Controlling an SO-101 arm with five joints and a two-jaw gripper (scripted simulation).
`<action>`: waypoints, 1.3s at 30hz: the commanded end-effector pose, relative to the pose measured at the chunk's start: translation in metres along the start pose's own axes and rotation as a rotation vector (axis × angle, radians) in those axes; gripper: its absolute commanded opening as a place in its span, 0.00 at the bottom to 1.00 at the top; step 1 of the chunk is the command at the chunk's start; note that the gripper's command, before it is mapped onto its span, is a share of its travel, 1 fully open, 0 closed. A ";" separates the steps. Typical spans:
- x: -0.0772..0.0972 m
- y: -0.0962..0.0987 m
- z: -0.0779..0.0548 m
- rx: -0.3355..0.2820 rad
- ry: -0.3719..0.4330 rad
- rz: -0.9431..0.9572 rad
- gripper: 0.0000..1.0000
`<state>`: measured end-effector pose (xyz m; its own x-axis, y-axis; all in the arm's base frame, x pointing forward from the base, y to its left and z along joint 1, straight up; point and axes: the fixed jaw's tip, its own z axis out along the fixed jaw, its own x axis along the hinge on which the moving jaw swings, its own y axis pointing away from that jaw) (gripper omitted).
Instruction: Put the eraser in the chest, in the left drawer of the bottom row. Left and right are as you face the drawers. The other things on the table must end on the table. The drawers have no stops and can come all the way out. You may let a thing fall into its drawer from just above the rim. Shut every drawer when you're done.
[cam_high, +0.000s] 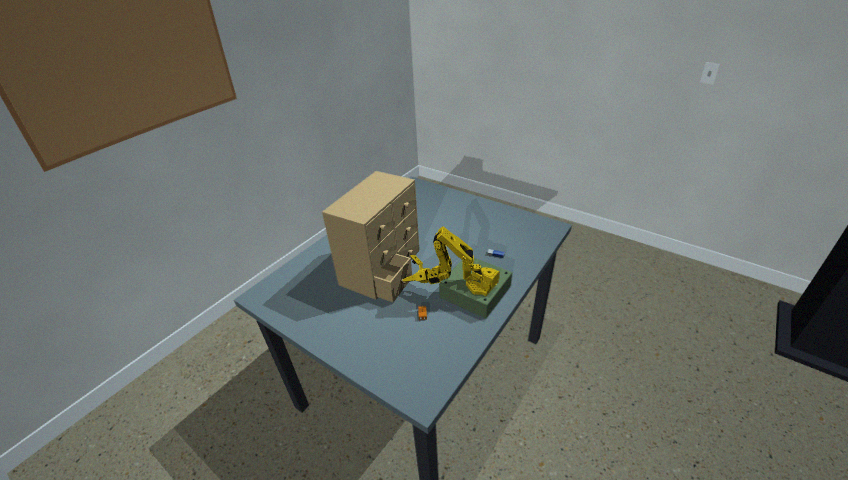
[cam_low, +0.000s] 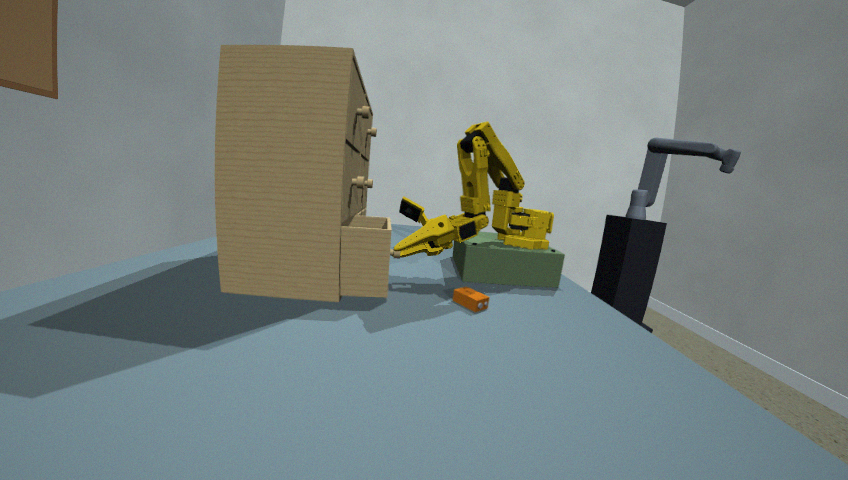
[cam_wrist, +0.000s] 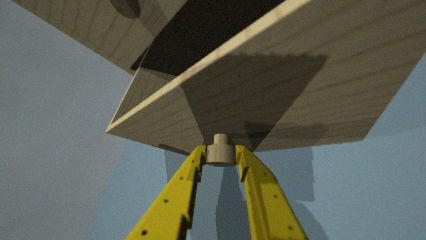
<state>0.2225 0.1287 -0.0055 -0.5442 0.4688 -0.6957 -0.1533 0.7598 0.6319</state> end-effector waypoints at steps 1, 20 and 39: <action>0.008 0.006 -0.003 -0.029 0.026 -0.006 0.00; 0.008 0.006 -0.003 -0.029 0.027 -0.006 0.01; 0.008 0.006 -0.003 -0.029 0.027 -0.006 0.14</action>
<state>0.2178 0.1341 -0.0042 -0.5538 0.4578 -0.6955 -0.1781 0.7509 0.6360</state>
